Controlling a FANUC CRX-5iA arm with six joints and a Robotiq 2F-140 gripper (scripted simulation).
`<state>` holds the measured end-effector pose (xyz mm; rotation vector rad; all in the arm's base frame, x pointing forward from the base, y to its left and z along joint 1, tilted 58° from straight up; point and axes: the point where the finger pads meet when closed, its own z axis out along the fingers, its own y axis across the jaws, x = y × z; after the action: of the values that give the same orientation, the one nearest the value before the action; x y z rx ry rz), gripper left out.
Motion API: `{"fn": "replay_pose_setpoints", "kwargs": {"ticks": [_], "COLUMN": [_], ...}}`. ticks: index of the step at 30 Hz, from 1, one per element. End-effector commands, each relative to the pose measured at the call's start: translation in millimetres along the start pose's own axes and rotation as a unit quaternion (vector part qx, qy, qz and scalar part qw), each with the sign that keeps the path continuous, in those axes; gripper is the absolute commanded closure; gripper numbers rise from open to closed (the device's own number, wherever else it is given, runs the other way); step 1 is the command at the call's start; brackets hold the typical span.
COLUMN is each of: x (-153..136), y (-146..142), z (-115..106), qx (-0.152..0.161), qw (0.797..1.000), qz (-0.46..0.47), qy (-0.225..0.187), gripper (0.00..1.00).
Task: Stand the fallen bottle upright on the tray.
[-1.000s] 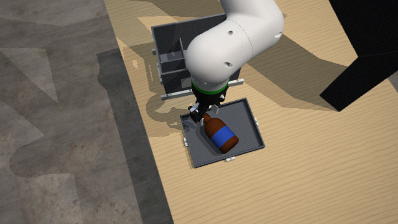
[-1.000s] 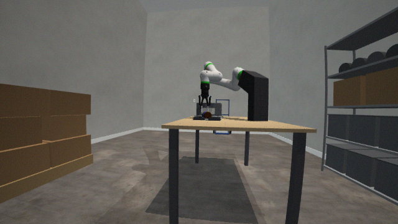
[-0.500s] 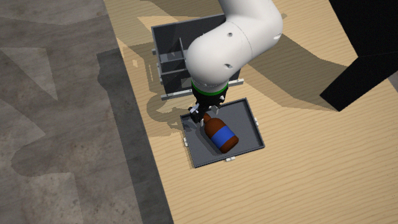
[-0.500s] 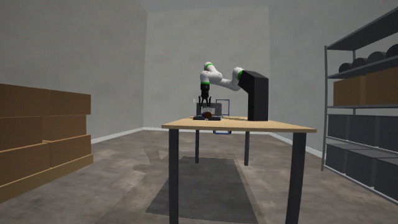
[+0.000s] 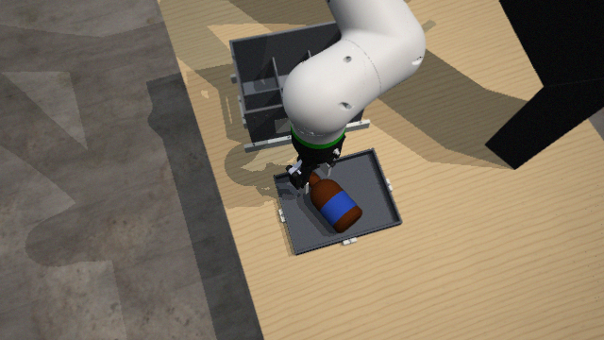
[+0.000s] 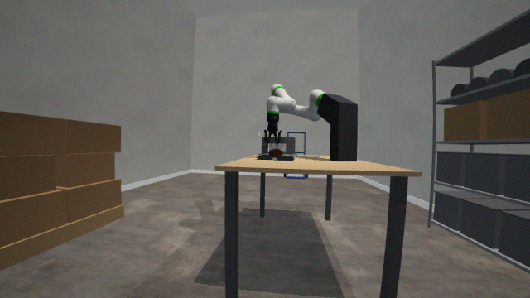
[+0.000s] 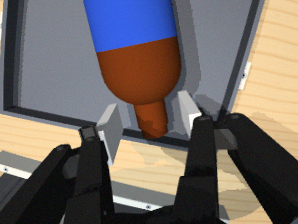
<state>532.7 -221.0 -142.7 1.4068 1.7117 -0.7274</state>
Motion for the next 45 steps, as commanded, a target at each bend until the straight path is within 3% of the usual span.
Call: {"fn": "replay_pose_setpoints", "kwargs": {"ticks": [1, 19, 45], "x": [0.2, 0.2, 0.2], "y": [0.2, 0.2, 0.2], "z": [4.8, 18.2, 19.3], "qx": [0.000, 0.000, 0.000], "qw": [1.000, 1.000, 1.000], "qz": [0.000, 0.000, 0.000], "qy": [0.000, 0.000, 0.000], "gripper": [0.62, 0.62, 0.62]}}
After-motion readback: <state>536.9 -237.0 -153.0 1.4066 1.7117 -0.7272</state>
